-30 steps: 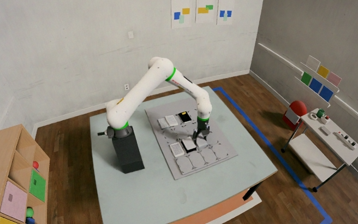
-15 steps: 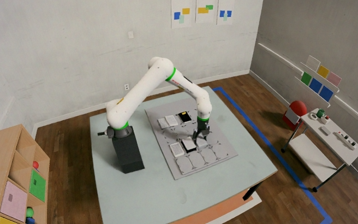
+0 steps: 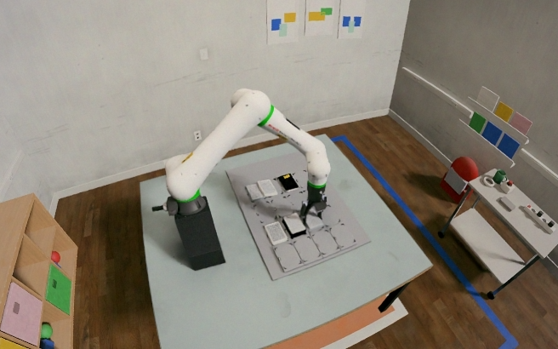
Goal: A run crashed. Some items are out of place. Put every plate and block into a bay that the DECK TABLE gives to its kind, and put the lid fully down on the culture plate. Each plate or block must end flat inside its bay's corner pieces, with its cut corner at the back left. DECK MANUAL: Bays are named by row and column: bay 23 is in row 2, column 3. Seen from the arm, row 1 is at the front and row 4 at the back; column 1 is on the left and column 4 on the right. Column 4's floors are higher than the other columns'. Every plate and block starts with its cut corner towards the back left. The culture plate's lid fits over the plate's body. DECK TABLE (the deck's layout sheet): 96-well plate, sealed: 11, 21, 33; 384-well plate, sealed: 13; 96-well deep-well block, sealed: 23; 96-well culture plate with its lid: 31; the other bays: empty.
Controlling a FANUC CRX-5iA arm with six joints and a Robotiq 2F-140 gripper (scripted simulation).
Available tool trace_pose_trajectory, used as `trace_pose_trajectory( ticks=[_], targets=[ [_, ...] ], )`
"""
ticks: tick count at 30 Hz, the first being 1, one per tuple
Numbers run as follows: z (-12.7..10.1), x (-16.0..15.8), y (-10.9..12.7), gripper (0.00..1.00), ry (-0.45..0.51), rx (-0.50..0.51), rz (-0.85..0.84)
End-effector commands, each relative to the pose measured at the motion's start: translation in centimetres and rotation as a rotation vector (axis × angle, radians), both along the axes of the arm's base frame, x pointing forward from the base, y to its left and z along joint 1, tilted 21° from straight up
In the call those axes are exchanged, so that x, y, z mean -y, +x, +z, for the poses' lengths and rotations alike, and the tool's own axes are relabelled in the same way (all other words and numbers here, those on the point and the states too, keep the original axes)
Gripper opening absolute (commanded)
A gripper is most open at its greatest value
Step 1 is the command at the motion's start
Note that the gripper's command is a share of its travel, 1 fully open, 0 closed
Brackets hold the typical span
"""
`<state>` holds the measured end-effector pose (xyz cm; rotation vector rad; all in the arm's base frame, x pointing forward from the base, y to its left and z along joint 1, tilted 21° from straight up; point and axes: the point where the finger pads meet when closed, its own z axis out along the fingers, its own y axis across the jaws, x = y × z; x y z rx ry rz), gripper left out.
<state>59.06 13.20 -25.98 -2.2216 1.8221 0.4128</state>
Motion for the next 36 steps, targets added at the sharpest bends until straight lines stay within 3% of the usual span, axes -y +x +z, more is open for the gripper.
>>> trace_pose_trajectory(
  ticks=[1, 36],
  targets=[
    [0.09, 0.04, 0.10, 0.10, 0.000, 0.002, 0.000],
    [-0.47, -0.17, 0.06, 0.10, 0.000, 0.002, 0.000]
  ],
)
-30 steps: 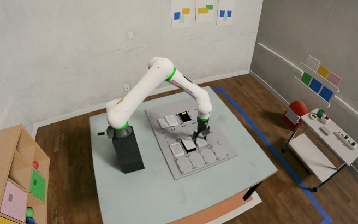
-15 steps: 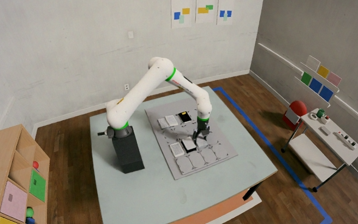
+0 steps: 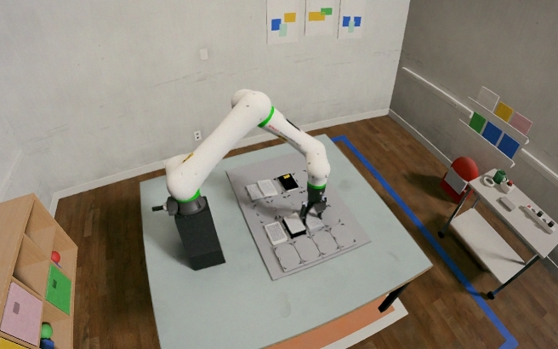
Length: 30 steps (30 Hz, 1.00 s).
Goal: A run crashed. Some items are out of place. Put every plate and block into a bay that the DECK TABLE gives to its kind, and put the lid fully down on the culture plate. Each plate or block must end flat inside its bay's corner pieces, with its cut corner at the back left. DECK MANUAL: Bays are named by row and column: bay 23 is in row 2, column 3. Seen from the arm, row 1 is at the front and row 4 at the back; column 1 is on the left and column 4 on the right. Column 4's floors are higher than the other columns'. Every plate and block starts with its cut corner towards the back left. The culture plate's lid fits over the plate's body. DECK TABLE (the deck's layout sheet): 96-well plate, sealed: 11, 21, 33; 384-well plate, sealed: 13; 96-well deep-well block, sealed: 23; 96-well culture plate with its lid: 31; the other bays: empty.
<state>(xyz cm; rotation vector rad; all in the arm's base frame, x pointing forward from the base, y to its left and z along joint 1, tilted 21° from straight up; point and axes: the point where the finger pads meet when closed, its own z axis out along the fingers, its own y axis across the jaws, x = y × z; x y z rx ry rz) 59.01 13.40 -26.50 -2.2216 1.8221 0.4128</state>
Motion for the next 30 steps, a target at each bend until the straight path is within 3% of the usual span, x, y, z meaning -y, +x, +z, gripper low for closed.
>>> trace_pose_trajectory(
  ticks=[1, 30],
  targets=[
    [0.02, 0.01, 0.10, 0.10, 0.000, 0.002, 0.000],
    [-0.32, -0.12, 0.08, 0.10, 0.000, 0.002, 0.000]
  ],
)
